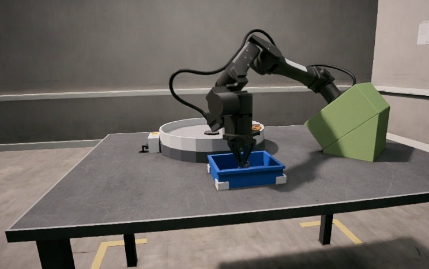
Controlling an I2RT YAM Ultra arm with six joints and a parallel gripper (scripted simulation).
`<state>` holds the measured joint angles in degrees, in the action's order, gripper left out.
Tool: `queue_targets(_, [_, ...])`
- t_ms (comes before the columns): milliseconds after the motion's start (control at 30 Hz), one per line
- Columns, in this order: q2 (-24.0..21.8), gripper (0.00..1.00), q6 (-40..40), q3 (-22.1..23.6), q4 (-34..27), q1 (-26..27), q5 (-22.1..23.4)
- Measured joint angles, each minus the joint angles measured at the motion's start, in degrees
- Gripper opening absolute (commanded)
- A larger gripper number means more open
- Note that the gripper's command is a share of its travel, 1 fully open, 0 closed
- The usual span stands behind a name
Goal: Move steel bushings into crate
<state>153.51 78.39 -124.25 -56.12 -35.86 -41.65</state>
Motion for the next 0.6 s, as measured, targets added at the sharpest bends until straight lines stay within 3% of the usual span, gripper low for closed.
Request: queue_targets(600, [-0.3,0.0,-0.6,1.6,1.0,0.9,0.1])
